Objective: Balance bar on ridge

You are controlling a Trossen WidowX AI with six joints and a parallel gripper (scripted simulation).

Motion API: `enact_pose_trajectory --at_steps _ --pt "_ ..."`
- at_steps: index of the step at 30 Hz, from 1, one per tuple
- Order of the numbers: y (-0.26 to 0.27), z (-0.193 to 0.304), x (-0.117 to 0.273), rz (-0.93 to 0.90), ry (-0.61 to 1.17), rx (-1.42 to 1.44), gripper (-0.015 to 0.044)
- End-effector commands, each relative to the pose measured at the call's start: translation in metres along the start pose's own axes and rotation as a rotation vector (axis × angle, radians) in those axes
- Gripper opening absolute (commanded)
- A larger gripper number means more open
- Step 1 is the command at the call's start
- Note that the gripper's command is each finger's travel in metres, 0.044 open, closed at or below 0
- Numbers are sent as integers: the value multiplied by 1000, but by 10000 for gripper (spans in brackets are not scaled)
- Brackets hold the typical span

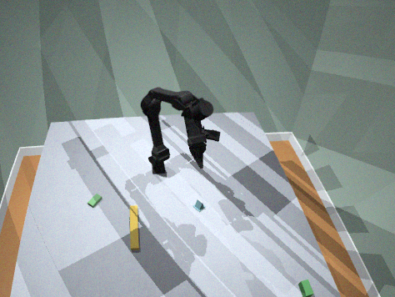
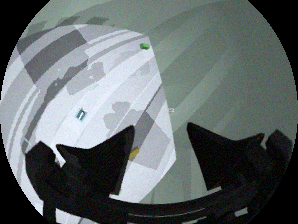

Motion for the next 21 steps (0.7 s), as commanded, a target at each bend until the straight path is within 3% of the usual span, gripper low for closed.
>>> enact_pose_trajectory --at_steps 1,21 --pt "4 13 -21 -64 39 -69 315" --pt "26 93 -96 -293 269 -427 315"
Point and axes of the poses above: the point midway between the two fingers, 35 mm back from their tips, its own x axis back along the fingers, its own y axis across the jaws, z = x × y, the point moved 1 cm from there along x, back along the fingers, and after that the axes turned 11 degrees about x, right-handed, at the moved point
